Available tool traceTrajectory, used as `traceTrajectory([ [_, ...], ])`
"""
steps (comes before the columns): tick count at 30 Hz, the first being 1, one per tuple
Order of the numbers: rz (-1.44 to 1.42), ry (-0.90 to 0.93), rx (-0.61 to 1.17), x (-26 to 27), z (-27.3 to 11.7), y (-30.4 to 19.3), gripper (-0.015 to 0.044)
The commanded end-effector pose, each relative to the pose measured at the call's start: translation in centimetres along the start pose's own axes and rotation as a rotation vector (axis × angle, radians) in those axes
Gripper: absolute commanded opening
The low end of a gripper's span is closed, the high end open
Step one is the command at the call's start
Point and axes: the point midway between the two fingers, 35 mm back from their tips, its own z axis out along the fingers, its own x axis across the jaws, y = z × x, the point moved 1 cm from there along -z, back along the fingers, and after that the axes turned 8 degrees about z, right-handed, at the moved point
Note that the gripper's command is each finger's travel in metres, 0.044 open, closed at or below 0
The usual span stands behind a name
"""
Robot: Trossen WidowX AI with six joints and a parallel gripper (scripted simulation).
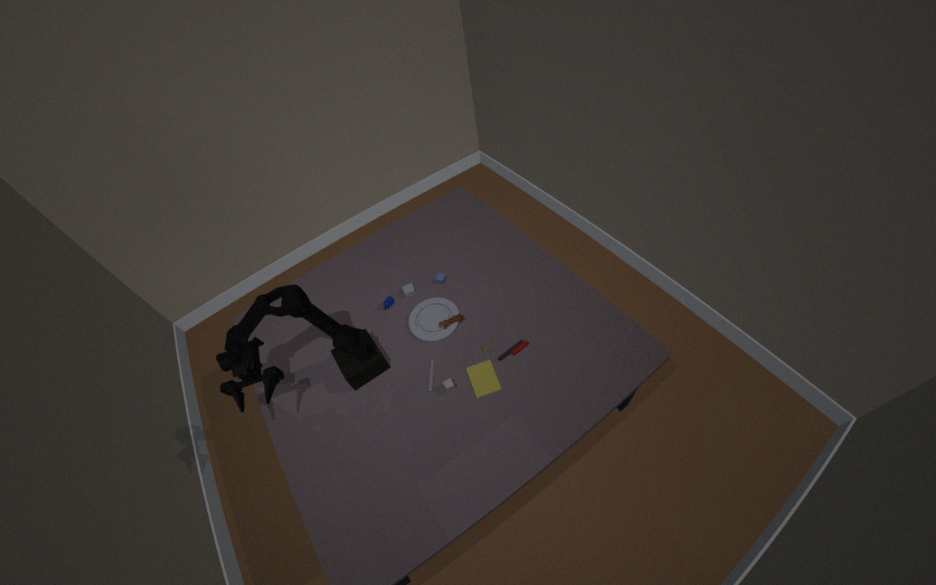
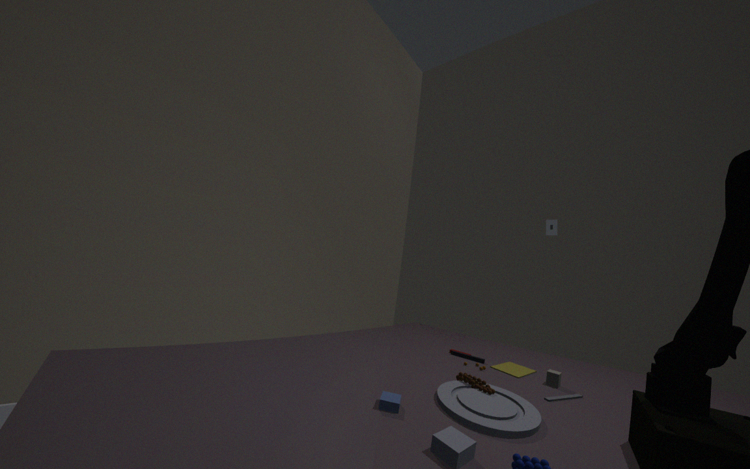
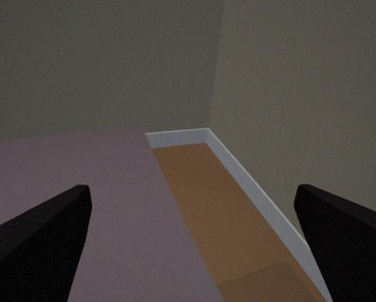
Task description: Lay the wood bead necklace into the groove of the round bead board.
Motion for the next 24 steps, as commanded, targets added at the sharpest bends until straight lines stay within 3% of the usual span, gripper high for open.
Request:
traceTrajectory([
  [1,0.003,-0.002,0.001,0.0,-0.1,0.0,0.0374],
  [6,0.093,-0.061,0.032,-0.6,-1.9,-0.8,0.025],
  [24,0.388,-0.349,0.152,-2.2,-11.2,-5.5,0.025],
])
